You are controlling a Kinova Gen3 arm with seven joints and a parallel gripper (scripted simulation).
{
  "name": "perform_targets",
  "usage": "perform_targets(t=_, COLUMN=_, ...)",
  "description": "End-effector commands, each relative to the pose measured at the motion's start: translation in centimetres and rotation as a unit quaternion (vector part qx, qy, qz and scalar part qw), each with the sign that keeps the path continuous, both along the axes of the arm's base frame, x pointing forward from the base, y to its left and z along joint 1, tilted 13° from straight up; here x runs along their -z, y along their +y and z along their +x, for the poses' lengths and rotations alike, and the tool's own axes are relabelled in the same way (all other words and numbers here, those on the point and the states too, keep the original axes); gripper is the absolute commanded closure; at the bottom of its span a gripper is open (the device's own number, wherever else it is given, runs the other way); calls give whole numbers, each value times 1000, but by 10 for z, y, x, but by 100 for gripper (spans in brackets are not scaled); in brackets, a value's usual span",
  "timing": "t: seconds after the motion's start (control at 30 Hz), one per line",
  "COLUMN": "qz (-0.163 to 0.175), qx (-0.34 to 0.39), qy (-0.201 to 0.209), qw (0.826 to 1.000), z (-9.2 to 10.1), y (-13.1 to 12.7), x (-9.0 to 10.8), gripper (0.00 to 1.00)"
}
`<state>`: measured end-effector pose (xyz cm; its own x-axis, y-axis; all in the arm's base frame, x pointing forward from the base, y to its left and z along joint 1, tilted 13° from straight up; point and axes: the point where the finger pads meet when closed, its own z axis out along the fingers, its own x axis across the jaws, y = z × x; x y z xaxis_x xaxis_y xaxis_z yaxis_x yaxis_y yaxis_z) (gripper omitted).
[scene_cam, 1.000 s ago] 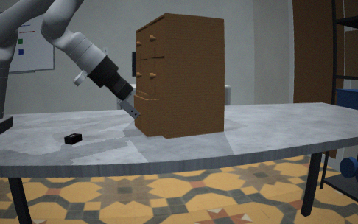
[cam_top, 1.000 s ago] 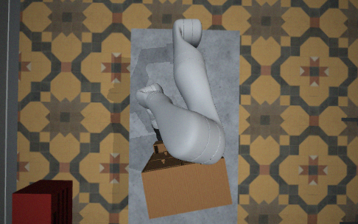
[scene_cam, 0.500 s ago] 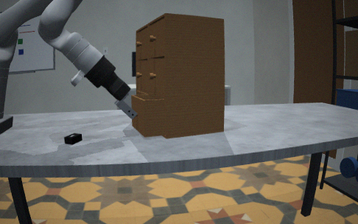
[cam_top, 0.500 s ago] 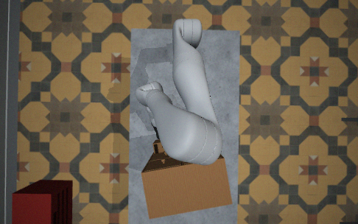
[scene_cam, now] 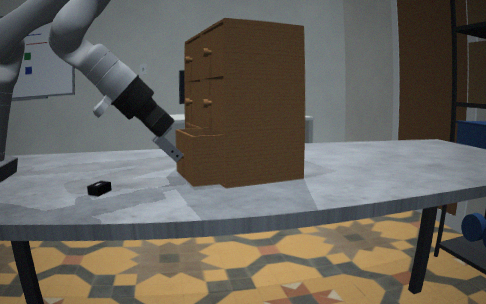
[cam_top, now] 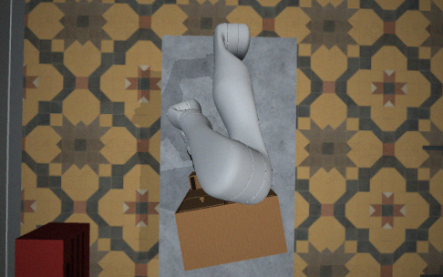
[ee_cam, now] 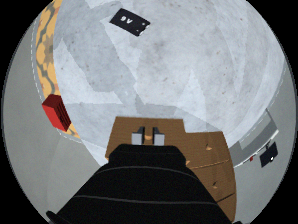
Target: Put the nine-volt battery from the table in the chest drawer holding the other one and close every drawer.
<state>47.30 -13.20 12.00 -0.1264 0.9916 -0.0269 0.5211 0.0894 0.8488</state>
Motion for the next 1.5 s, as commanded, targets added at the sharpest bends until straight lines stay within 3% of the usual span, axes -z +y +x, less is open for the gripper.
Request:
perform_targets(t=0.0, qz=0, qx=2, qy=1, qw=1000, z=-2, y=-1, x=1, gripper=63)
perform_targets(t=1.47, qz=0, qx=2, qy=1, qw=1000, z=-7, y=-2, x=2, gripper=63)
